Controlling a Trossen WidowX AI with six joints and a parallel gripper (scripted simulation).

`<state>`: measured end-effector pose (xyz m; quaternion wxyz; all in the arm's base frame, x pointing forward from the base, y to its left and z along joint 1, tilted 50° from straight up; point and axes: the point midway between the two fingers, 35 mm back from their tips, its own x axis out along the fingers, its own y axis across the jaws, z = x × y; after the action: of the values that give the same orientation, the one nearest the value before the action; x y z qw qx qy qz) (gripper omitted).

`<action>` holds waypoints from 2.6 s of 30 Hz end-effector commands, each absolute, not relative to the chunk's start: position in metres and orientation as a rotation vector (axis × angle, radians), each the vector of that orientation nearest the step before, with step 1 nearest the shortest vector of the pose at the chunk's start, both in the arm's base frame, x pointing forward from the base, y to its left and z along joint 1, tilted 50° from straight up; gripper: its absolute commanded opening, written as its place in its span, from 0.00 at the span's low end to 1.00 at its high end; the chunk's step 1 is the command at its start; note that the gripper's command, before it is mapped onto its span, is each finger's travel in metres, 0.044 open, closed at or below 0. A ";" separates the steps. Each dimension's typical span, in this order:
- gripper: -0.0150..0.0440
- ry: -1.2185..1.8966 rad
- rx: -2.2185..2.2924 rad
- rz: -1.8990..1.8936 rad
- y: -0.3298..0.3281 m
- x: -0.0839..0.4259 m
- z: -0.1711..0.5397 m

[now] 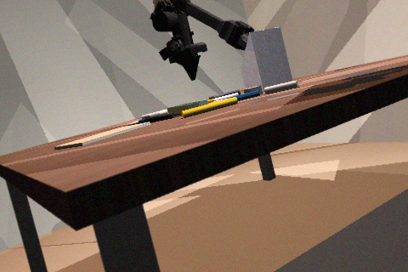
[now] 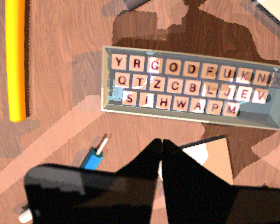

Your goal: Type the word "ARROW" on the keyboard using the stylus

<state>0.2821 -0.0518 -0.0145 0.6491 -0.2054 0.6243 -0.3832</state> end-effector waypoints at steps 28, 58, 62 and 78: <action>0.51 0.711 -0.381 -1.045 0.006 0.195 -0.119; 0.51 0.710 -0.381 -1.046 -0.005 0.192 -0.130; 0.51 0.710 -0.381 -1.046 -0.008 0.192 -0.131; 0.51 0.710 -0.382 -1.046 -0.015 0.192 -0.138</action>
<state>0.1922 -0.0122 -0.1369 0.7911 -0.1722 0.3283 -0.4866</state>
